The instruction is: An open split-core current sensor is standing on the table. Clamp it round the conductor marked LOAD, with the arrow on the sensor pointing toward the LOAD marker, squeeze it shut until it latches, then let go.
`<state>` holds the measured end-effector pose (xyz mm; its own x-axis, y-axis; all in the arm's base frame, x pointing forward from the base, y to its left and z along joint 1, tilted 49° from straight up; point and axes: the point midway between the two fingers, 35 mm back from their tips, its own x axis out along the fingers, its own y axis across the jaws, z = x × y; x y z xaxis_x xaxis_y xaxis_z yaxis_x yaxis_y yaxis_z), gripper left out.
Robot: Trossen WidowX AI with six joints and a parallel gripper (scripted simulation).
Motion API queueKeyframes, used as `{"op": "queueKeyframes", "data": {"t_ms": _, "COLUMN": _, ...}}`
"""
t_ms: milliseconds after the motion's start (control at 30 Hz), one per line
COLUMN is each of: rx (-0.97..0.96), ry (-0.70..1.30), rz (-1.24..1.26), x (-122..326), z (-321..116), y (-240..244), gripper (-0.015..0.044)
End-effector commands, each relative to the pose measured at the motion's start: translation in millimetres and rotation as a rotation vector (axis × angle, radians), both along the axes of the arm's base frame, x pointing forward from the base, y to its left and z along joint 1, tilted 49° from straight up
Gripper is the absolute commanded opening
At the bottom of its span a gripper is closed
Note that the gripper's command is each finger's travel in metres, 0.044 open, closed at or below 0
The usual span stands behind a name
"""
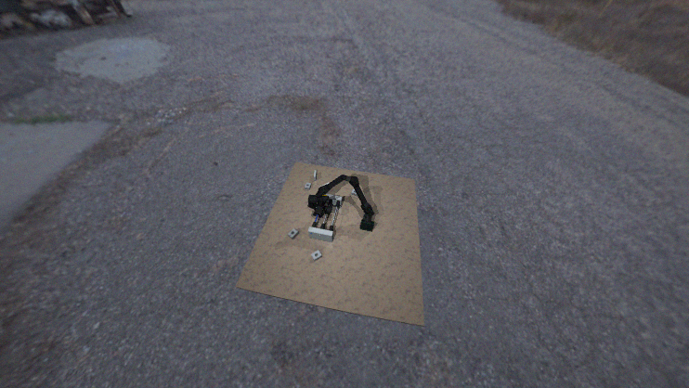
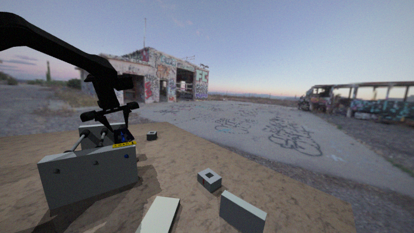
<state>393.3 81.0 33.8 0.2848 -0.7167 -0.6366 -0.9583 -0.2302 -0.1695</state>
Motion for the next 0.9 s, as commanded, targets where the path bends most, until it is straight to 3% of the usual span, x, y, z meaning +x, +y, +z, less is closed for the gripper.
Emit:
{"op": "queueKeyframes", "data": {"t_ms": 0, "rx": 0.004, "ry": 0.015, "rz": -0.02, "x": 3, "z": -1, "y": 1, "gripper": 0.0}}
{"op": "queueKeyframes", "data": {"t_ms": 700, "rx": -0.006, "ry": 0.144, "rz": -0.168, "x": 14, "z": -2, "y": -1, "gripper": 0.0}}
{"op": "queueKeyframes", "data": {"t_ms": 867, "rx": -0.006, "ry": 0.128, "rz": -0.145, "x": 14, "z": -1, "y": -1, "gripper": 0.0131}}
